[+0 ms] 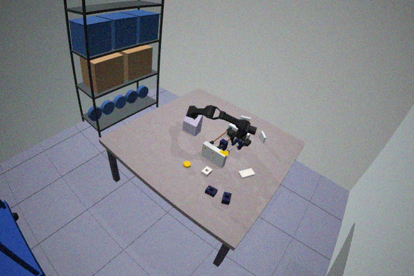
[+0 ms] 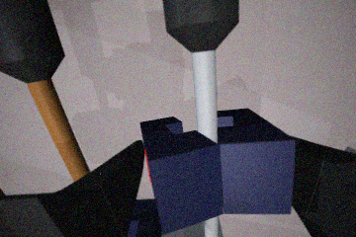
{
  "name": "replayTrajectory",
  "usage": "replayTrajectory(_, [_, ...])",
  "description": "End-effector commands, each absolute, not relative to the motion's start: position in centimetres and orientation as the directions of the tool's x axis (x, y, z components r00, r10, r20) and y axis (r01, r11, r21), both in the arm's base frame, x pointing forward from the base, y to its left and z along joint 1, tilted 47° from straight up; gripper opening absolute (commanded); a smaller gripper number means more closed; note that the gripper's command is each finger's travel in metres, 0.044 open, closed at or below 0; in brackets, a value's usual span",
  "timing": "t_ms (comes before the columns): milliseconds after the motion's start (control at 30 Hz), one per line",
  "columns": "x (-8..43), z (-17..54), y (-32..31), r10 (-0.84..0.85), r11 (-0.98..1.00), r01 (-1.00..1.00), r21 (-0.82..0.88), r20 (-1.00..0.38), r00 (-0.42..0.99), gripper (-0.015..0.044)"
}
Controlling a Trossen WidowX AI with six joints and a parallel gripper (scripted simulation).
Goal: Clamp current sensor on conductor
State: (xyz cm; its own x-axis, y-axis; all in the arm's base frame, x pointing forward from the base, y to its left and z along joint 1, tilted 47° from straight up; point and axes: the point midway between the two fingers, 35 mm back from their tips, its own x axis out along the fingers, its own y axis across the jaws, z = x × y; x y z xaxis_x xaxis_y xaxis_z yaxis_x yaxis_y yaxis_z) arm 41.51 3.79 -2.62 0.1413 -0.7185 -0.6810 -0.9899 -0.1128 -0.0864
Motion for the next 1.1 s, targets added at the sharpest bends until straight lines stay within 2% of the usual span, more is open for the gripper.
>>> replayTrajectory(0, [41.55, -2.62, 3.8, -0.718, -0.113, -0.99, -0.088, -0.681, 0.143, 0.0])
replayTrajectory(900, [41.55, -2.62, 3.8, -0.718, -0.113, -0.99, -0.088, -0.681, 0.143, 0.0])
replayTrajectory(1067, [41.51, -2.62, 3.79, -0.718, -0.113, -0.99, -0.086, -0.681, 0.141, 0.0131])
